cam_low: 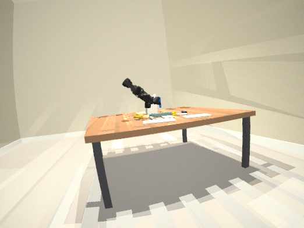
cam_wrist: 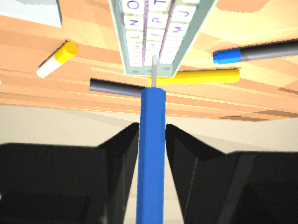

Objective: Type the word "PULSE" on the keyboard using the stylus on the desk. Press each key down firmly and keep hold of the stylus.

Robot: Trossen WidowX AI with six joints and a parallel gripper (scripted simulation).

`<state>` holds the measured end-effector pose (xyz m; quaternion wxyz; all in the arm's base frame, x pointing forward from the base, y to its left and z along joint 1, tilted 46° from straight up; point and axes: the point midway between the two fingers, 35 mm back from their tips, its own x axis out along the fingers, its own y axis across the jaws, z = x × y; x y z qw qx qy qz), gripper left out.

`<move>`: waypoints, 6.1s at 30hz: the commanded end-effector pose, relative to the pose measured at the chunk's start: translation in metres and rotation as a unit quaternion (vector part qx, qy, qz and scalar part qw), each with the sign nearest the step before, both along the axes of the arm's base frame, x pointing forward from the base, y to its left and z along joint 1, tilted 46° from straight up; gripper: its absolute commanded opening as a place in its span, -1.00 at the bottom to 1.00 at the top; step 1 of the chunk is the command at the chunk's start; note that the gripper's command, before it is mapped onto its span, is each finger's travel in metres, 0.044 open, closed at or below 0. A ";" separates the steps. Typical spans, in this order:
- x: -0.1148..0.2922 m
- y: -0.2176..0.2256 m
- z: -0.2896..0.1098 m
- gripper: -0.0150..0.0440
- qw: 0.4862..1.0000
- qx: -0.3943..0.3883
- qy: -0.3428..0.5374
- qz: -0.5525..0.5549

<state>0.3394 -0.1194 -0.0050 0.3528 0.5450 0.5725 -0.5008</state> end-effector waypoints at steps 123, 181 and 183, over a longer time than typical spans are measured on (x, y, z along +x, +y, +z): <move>0.018 0.019 -0.018 -0.49 1.000 0.001 -0.002 -0.003; 0.011 -0.001 -0.038 -0.22 1.000 0.000 -0.002 -0.003; 0.011 -0.001 -0.039 -0.22 1.000 0.000 -0.002 -0.003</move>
